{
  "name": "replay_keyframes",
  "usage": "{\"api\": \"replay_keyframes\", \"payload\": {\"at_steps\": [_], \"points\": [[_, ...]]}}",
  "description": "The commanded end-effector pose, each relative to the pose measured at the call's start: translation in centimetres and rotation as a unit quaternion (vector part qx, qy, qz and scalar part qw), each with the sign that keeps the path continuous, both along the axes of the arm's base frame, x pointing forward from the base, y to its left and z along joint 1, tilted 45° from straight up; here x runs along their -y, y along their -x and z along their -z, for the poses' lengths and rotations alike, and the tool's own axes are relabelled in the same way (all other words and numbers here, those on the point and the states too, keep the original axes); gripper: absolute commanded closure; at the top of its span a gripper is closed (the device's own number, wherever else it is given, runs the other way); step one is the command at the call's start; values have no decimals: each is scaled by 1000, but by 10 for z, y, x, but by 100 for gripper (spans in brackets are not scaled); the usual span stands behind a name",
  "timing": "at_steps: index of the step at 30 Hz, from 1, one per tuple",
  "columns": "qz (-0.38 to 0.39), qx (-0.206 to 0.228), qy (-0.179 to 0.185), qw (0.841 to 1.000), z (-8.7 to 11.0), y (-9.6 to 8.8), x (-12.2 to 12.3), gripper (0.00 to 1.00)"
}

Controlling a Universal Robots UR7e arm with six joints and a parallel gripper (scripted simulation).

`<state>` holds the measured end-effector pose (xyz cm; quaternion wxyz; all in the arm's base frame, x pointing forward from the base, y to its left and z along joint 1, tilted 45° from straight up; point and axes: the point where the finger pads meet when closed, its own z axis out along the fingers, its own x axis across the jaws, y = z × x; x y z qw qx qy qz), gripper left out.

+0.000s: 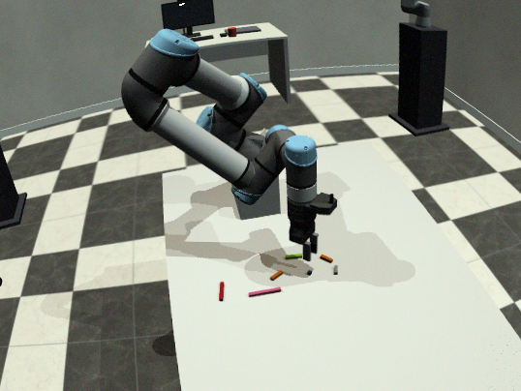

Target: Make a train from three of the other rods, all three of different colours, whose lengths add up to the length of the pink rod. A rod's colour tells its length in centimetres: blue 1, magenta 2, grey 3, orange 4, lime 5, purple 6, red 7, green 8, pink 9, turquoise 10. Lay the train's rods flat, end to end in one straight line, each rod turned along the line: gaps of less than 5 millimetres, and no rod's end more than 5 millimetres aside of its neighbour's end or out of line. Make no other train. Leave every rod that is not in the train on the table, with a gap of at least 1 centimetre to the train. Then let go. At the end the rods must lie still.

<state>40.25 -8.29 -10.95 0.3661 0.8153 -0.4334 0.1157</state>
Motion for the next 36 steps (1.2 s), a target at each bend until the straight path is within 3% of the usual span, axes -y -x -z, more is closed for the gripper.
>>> {"api": "replay_keyframes", "payload": {"at_steps": [1, 36], "points": [[0, 0, 0, 1000, 0, 0, 0, 46], [0, 0, 0, 1000, 2, 0, 2, 46]]}}
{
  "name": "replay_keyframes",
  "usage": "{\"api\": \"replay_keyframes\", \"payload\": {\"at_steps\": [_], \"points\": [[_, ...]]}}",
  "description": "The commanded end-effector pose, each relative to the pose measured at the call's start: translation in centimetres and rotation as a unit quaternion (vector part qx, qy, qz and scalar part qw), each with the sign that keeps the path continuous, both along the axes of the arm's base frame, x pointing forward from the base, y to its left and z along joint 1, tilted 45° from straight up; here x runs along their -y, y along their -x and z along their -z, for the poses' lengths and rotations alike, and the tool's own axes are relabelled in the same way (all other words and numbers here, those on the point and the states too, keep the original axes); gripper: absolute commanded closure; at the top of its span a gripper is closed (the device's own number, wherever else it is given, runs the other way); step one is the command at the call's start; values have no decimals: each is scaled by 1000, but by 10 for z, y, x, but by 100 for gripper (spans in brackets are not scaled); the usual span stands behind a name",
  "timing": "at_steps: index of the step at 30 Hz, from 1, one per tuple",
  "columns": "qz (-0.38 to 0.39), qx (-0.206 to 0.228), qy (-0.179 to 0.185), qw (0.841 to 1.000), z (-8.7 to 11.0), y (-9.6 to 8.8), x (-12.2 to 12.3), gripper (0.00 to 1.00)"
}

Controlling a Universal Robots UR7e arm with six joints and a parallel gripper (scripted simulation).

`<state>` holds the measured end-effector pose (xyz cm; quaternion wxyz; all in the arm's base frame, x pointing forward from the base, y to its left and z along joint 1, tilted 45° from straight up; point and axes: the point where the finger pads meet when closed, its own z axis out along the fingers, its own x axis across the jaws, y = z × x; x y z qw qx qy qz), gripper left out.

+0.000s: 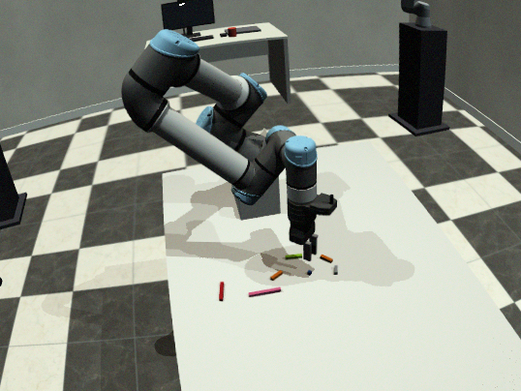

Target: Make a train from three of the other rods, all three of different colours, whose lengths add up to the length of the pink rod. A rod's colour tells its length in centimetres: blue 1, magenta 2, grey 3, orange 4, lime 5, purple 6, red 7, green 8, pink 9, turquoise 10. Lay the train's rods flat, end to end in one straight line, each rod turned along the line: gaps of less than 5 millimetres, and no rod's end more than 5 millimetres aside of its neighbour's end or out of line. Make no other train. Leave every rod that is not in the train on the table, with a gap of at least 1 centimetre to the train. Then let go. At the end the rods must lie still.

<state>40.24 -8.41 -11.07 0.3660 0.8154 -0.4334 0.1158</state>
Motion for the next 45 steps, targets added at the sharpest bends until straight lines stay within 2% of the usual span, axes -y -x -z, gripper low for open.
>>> {"api": "replay_keyframes", "payload": {"at_steps": [1, 45], "points": [[0, 0, 0, 1000, 2, 0, 2, 46], [0, 0, 0, 1000, 35, 6, 35, 46]]}}
